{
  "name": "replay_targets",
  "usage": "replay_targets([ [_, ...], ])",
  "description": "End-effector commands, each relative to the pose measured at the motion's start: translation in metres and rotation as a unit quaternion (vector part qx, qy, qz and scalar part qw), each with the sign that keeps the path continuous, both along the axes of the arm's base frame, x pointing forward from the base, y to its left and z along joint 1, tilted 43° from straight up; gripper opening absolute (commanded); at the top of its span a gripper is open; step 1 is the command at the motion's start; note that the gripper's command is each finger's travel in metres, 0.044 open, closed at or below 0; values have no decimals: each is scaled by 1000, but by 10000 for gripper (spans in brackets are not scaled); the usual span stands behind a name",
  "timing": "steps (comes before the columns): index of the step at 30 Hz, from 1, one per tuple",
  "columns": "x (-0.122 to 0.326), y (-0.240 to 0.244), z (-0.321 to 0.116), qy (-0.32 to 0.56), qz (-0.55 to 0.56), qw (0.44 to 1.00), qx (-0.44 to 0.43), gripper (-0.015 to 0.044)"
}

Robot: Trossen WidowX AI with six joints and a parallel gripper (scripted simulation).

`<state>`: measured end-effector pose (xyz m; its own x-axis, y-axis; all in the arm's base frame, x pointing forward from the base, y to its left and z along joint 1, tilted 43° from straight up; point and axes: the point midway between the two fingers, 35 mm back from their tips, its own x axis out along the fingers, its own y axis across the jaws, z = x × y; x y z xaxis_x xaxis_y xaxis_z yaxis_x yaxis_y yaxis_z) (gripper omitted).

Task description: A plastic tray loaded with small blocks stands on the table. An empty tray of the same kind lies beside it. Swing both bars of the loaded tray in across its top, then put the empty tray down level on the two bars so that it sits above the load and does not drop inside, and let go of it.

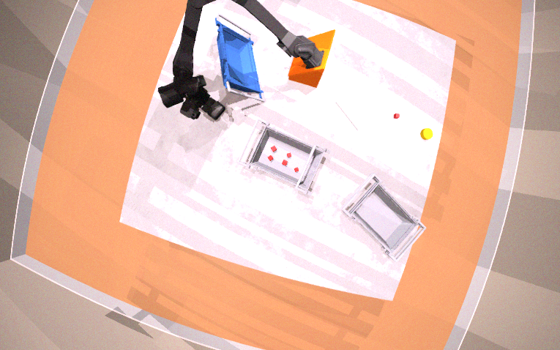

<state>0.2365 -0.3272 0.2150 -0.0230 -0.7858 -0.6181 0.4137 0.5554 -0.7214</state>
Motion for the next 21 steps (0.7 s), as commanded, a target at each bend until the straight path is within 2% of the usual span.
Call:
replay_targets([
  [1, 45, 48, -30, 12, 27, 999, 41, 88],
  [7, 92, 136, -67, 48, 61, 994, 77, 88],
  [12, 109, 204, -88, 82, 86, 990, 79, 88],
  [21, 111, 204, -99, 86, 89, 989, 78, 88],
])
